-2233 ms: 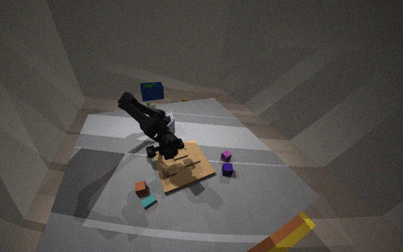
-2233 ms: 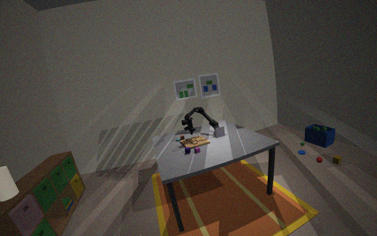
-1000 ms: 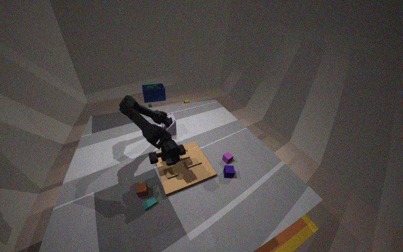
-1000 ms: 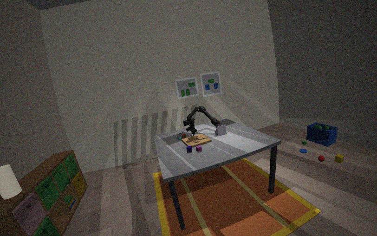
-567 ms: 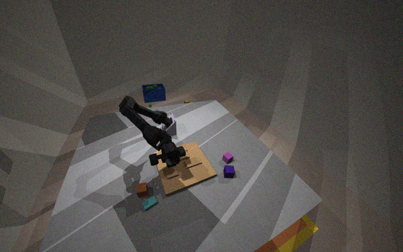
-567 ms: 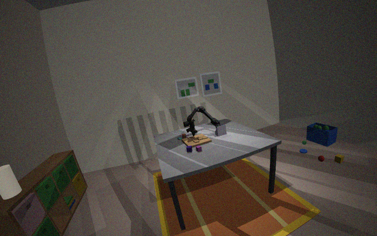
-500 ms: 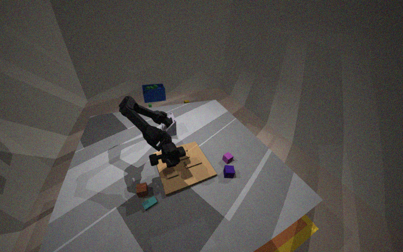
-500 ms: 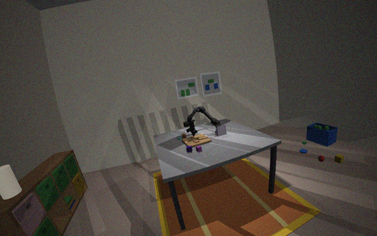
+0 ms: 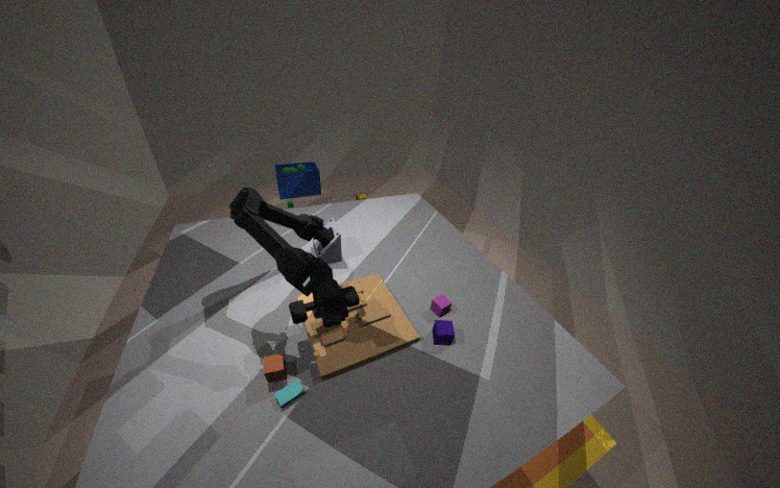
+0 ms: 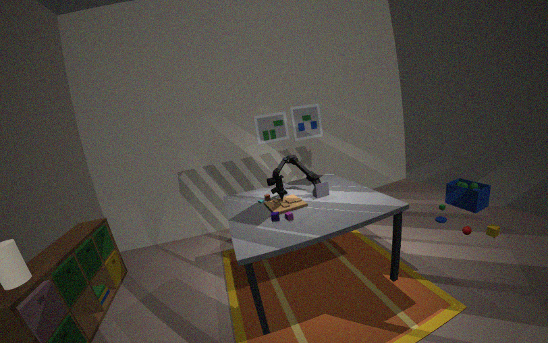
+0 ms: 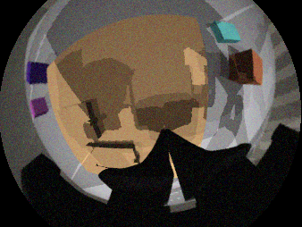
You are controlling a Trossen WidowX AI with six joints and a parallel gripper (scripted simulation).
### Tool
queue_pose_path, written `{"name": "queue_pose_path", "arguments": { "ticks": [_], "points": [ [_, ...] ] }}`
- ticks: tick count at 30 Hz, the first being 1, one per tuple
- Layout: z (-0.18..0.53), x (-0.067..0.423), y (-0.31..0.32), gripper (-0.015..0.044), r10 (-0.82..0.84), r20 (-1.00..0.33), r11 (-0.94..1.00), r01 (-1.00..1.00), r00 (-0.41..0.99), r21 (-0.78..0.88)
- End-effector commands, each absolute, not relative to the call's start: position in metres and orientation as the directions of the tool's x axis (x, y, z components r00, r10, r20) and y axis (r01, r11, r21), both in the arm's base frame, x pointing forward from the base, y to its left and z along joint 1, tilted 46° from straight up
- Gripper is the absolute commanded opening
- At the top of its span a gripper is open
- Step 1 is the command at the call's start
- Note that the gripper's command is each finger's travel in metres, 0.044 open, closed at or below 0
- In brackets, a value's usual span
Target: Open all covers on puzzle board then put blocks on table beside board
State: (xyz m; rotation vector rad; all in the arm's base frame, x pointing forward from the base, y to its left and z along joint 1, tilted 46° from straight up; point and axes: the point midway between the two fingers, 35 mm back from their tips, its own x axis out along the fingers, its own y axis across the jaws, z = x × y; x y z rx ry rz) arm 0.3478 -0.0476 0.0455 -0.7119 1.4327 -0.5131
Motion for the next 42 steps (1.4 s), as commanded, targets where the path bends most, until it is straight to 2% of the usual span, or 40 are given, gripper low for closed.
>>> {"name": "queue_pose_path", "arguments": {
  "ticks": [1, 42],
  "points": [
    [0.046, 0.351, -0.048, 0.0, -0.707, -0.702, 0.695, -0.1, 0.09, -0.712],
    [0.047, 0.392, -0.043, 0.0, -0.706, -0.702, 0.695, -0.098, 0.092, -0.712]
  ]
}}
